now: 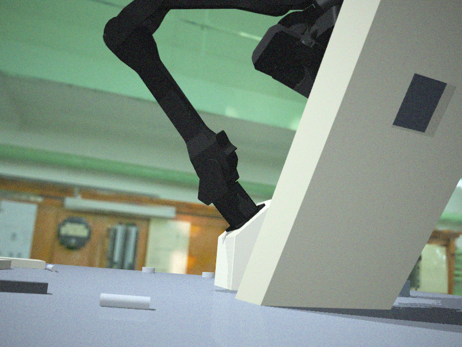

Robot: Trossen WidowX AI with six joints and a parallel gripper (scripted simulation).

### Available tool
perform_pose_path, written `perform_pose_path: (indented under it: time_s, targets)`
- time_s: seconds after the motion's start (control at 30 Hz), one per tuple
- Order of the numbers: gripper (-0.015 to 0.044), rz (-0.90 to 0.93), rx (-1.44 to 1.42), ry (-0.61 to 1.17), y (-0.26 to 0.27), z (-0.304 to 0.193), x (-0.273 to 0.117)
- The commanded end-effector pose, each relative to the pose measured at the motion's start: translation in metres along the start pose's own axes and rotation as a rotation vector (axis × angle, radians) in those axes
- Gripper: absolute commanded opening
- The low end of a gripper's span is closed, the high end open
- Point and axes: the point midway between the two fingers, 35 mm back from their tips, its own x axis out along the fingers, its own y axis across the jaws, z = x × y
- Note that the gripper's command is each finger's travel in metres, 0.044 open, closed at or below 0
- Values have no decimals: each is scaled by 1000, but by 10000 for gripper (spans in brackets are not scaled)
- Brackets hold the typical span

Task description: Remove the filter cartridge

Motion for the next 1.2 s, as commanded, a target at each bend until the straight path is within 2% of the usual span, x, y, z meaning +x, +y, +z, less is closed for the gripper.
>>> perform_pose_path:
  time_s: [0.0, 1.17]
  targets:
    - [305, -8, 169, 87, 1, -22, 12]
    - [305, -9, 171, 86, 0, -26, 61]
